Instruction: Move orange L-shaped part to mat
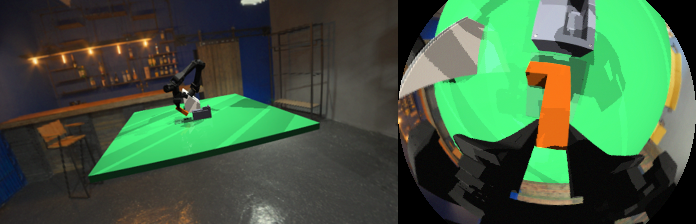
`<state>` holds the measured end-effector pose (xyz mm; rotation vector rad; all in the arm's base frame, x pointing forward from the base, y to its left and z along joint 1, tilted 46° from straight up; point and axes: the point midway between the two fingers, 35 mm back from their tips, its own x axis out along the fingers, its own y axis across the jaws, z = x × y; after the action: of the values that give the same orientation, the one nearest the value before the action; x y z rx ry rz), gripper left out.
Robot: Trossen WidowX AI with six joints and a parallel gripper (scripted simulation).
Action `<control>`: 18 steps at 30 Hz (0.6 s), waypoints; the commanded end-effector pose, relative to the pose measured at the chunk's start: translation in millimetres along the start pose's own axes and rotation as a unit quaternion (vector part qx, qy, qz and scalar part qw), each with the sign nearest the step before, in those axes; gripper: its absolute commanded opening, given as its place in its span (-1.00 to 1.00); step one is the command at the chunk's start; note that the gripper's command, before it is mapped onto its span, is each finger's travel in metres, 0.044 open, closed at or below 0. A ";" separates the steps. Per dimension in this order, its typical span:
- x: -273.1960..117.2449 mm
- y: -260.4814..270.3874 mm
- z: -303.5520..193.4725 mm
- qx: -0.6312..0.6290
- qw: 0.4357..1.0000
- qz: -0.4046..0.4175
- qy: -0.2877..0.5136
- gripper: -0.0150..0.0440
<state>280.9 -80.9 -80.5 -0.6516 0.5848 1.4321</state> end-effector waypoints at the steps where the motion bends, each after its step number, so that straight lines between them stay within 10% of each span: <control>1: 7.3 1.3 0.6 0.004 1.000 0.000 -0.003 -0.49; 18: 32.6 1.6 1.3 0.004 1.000 -0.001 -0.004 -0.49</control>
<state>282.6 -61.0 -99.8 -0.6508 0.5831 1.4325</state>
